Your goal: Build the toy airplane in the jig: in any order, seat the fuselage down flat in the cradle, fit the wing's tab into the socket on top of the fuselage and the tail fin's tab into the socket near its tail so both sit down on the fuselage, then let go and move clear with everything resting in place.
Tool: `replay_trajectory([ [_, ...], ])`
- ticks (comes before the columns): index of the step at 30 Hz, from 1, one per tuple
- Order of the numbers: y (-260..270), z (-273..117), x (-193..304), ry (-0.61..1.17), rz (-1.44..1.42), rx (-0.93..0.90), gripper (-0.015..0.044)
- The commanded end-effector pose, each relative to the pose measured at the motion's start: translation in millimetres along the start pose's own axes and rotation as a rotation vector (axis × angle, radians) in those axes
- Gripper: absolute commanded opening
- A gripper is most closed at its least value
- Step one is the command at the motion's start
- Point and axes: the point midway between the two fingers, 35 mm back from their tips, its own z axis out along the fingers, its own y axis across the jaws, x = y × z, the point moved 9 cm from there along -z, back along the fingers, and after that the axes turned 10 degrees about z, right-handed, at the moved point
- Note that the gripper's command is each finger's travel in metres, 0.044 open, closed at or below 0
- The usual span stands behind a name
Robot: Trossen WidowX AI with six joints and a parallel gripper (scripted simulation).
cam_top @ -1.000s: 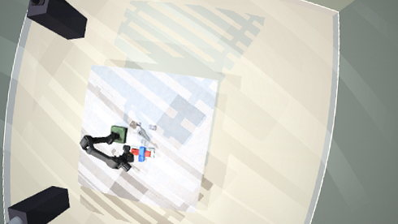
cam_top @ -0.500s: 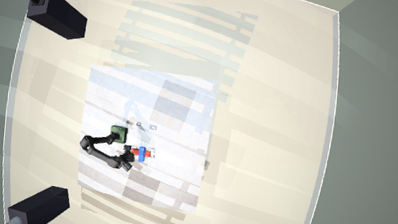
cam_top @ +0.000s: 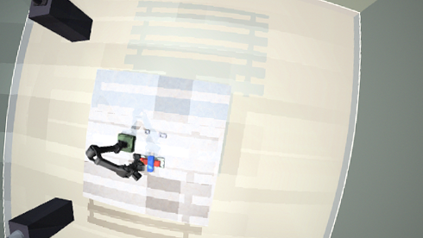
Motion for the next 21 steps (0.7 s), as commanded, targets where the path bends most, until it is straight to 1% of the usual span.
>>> replay_trajectory([
  [1,0.7,9.9,1.0,0.013,0.000,-0.011,0.0067],
  [18,0.9,10.9,1.3,0.013,0.000,-0.011,0.0067],
  [19,0.5,7.5,1.0,0.007,0.000,-0.003,0.0078],
  [21,0.5,7.5,1.0,0.007,0.000,-0.003,0.0065],
])
